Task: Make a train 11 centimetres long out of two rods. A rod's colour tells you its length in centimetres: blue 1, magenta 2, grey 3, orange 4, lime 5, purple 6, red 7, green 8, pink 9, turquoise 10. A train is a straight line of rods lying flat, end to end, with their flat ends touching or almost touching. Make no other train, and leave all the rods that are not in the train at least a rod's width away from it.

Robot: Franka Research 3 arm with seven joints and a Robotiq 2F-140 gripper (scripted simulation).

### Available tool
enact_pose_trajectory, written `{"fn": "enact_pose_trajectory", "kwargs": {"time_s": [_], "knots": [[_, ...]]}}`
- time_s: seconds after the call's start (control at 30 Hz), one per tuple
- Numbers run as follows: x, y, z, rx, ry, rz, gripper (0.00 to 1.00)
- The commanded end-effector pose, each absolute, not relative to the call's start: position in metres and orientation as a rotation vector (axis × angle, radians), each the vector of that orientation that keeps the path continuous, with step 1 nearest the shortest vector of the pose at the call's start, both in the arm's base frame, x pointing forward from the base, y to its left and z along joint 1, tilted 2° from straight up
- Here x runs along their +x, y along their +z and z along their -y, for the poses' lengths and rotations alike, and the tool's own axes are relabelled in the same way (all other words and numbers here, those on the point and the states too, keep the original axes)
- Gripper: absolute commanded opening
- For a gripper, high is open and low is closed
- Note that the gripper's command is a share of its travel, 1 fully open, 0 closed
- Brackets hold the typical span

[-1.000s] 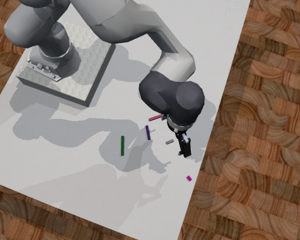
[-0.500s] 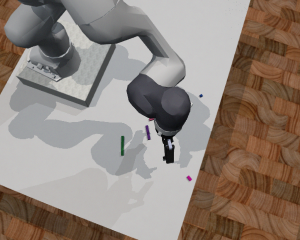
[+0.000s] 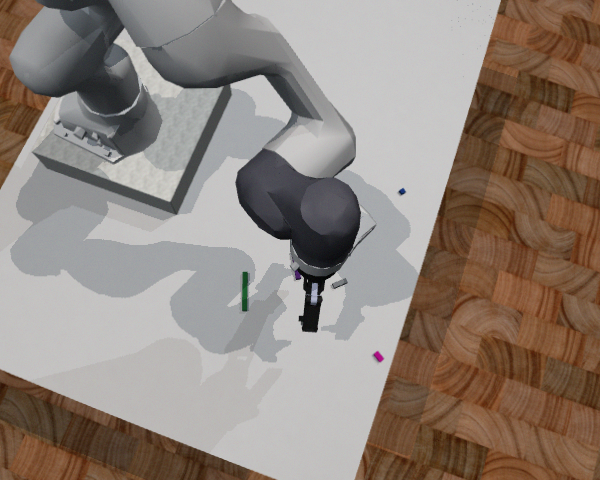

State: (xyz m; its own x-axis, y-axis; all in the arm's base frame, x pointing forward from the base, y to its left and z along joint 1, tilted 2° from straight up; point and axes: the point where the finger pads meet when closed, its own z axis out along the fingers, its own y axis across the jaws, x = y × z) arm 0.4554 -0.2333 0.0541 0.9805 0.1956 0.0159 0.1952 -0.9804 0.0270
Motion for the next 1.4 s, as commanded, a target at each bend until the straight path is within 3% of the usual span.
{"fn": "enact_pose_trajectory", "kwargs": {"time_s": [0.0,1.37], "knots": [[0.452,0.055,0.237,3.098,0.034,-0.047,1.00],[0.386,0.044,0.261,2.934,0.053,1.027,1.00]]}}
